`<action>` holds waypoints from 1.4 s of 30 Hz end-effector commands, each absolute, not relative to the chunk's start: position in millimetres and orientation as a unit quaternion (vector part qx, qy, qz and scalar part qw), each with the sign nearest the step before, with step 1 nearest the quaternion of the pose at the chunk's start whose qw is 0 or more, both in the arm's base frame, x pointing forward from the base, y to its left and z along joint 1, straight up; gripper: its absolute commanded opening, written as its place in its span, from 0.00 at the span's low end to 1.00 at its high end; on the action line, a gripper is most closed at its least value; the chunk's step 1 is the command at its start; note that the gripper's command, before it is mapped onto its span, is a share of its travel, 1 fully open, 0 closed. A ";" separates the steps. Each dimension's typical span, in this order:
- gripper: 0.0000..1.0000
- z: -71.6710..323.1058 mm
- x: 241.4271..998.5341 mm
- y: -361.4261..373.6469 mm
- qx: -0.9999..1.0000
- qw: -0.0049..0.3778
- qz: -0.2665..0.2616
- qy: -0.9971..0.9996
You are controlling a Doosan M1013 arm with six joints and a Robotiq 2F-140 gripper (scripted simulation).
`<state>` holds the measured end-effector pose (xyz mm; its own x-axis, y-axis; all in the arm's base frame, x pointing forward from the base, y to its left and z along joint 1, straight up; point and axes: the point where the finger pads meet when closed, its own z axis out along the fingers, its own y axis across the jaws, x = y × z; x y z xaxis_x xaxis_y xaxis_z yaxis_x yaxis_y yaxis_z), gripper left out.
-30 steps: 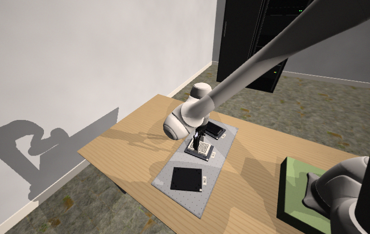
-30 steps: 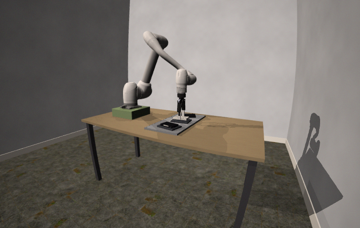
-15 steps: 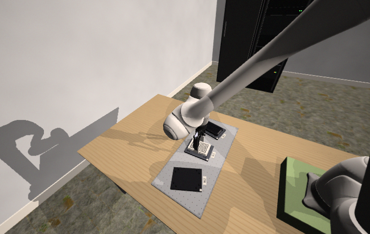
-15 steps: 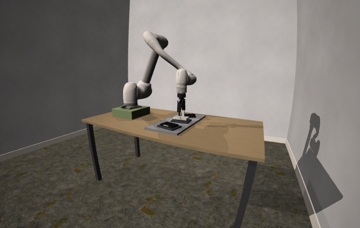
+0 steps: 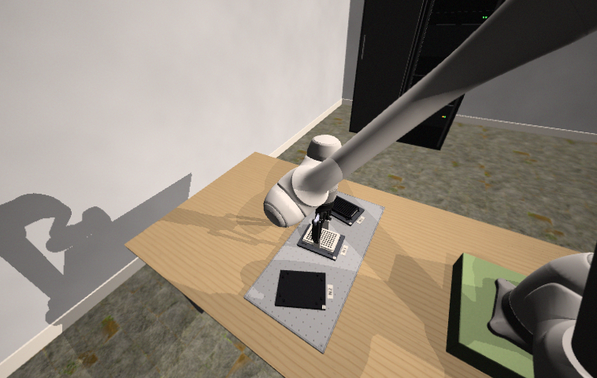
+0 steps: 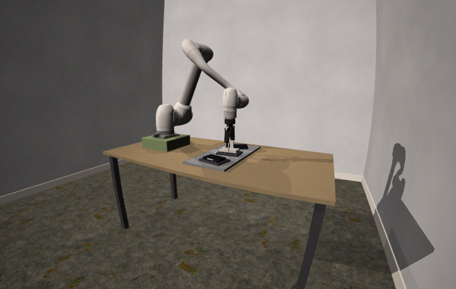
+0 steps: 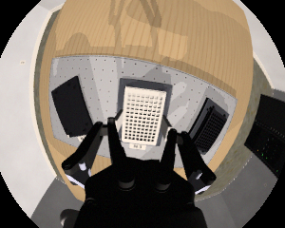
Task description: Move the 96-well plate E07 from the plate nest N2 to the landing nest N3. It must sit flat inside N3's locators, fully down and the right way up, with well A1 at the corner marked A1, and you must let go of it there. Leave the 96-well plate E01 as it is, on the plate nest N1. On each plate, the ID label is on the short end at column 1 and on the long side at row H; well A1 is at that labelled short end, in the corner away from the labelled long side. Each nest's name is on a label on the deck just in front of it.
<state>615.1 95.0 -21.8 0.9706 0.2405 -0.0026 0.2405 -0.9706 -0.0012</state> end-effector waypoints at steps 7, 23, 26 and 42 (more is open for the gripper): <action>0.00 -26.4 615.1 95.0 -0.993 0.001 0.001 -0.121; 0.00 -30.2 615.0 95.0 -0.993 0.001 0.001 -0.121; 0.00 -30.2 615.0 95.0 -0.993 0.001 0.001 -0.121; 0.00 -30.2 615.0 95.0 -0.993 0.001 0.001 -0.121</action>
<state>615.0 95.0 -30.3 0.9706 0.2405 -0.0026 0.2405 -0.9706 -0.0012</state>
